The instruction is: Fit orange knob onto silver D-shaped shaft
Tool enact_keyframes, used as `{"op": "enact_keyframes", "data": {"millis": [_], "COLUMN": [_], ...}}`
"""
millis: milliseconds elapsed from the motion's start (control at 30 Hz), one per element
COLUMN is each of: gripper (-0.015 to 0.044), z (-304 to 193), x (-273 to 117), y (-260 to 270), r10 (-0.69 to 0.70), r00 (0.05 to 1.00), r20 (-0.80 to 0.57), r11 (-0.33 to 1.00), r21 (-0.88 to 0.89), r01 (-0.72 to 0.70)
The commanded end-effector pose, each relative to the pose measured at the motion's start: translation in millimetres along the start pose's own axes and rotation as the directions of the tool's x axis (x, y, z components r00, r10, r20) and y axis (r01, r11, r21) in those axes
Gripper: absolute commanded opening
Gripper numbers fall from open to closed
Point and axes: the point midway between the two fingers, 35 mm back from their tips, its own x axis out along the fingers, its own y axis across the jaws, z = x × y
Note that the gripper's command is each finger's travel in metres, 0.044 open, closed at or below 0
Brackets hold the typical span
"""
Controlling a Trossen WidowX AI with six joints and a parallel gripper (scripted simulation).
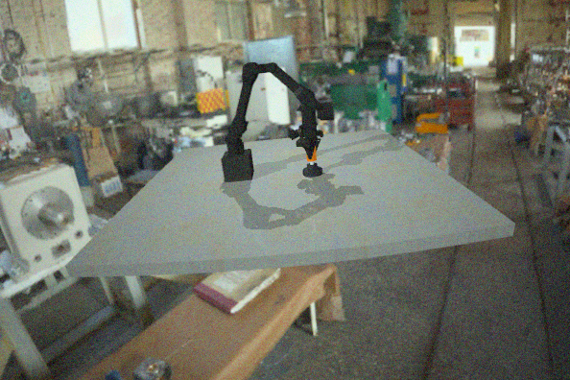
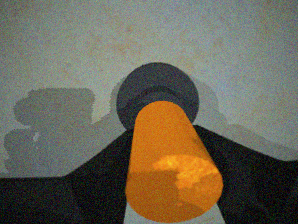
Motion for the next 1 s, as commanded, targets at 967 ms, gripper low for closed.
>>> {"op": "enact_keyframes", "data": {"millis": [967], "gripper": [0.0], "z": [0.0], "x": [0.0], "y": [0.4], "r10": [-0.005], "r00": [1.0], "r20": [-0.004], "r11": [-0.27], "r21": [0.963], "r01": [0.002]}}
